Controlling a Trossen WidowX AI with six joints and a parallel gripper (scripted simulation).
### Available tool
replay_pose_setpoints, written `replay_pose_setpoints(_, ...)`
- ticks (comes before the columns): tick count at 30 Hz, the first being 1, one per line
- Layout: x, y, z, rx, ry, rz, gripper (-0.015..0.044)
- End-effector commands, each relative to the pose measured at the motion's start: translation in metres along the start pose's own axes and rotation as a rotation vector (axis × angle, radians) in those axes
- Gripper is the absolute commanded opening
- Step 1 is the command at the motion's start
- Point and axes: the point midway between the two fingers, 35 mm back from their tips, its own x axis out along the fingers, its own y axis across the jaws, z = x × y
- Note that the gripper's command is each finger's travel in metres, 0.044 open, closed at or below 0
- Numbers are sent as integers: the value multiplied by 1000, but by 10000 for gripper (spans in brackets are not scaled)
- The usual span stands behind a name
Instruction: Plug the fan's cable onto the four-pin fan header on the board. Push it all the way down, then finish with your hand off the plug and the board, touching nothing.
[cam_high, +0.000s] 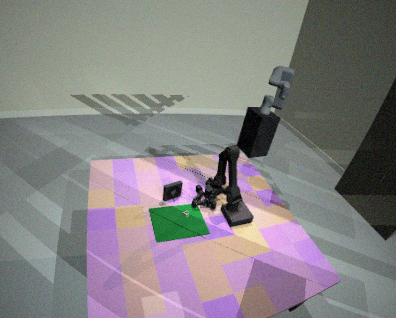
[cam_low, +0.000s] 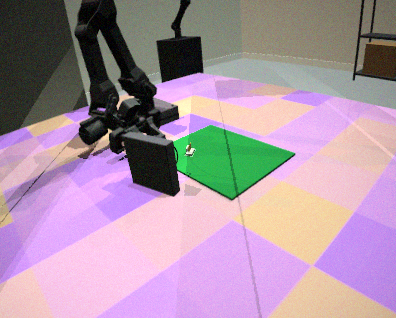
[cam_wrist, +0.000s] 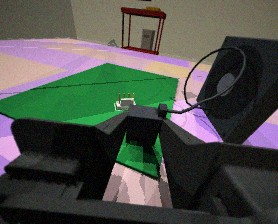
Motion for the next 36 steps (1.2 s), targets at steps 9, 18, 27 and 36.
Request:
replay_pose_setpoints(9,1,0,-6,0,0,0,0)
replay_pose_setpoints(18,1,0,-6,0,0,0,0)
replay_pose_setpoints(27,1,0,-6,0,0,0,0)
replay_pose_setpoints(36,1,0,-6,0,0,0,0)
